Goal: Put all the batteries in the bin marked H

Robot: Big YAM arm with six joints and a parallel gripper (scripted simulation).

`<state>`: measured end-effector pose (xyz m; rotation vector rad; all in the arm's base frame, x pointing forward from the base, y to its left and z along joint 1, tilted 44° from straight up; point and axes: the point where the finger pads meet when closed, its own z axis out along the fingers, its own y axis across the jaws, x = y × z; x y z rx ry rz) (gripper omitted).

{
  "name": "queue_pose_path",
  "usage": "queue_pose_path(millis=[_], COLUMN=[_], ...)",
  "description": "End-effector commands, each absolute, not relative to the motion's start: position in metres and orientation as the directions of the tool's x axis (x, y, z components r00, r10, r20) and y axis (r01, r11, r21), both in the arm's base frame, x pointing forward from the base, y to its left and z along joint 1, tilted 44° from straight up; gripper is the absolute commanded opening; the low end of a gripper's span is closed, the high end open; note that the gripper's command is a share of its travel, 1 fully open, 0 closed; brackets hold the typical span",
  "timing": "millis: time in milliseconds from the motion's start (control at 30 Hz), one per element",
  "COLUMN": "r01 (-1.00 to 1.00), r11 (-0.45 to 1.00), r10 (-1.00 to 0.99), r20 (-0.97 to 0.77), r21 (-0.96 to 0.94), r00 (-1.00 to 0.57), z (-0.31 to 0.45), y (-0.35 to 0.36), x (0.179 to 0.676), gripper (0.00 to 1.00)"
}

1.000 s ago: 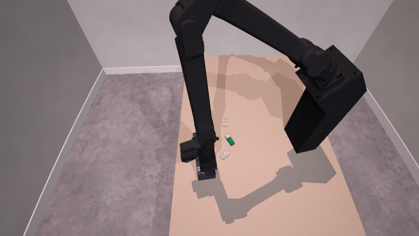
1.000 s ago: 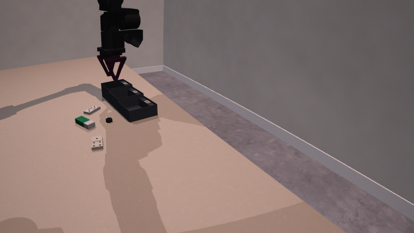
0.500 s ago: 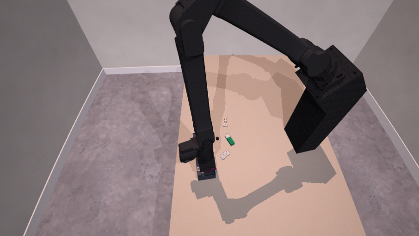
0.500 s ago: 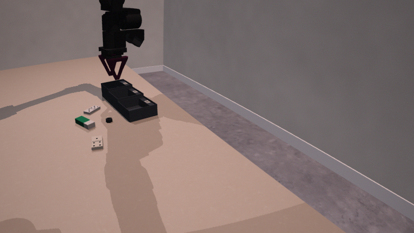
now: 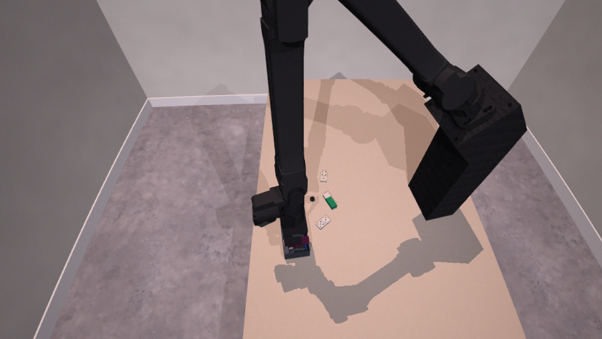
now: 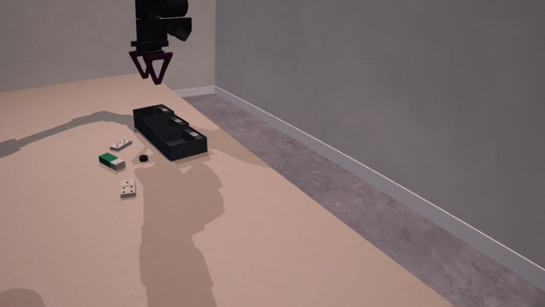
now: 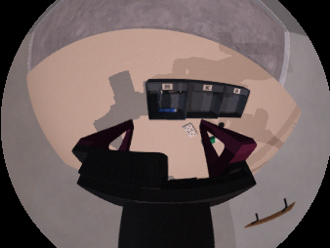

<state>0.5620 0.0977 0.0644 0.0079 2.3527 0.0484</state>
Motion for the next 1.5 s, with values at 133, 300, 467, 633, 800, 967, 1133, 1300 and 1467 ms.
queue_pose_path(millis=[133, 300, 467, 633, 800, 967, 1133, 1300, 1467], r01=[-0.011, -0.013, -0.012, -0.012, -0.013, -0.004, -0.005, -0.004, -0.003], r11=[0.999, 0.999, 0.999, 0.999, 0.999, 0.999, 0.999, 0.999, 0.999], r10=[0.023, 0.022, 0.023, 0.023, 0.023, 0.021, 0.024, 0.024, 0.024], r20=[-0.711, -0.711, -0.711, -0.711, -0.711, -0.687, -0.701, -0.702, -0.702], r21=[0.043, 0.045, 0.045, 0.045, 0.045, 0.034, 0.039, 0.039, 0.038], r00=[-0.703, -0.703, -0.703, -0.702, -0.702, -0.726, -0.713, -0.712, -0.712], z=[0.085, 0.099, 0.113, 0.121, 0.135, 0.119, 0.121, 0.12, 0.119], y=[0.102, 0.103, 0.101, 0.101, 0.1, 0.095, 0.094, 0.094, 0.092], x=[0.543, 0.528, 0.514, 0.506, 0.492, 0.489, 0.492, 0.492, 0.492], gripper=[1.0, 1.0, 1.0, 1.0, 1.0, 1.0, 1.0, 1.0, 1.0])
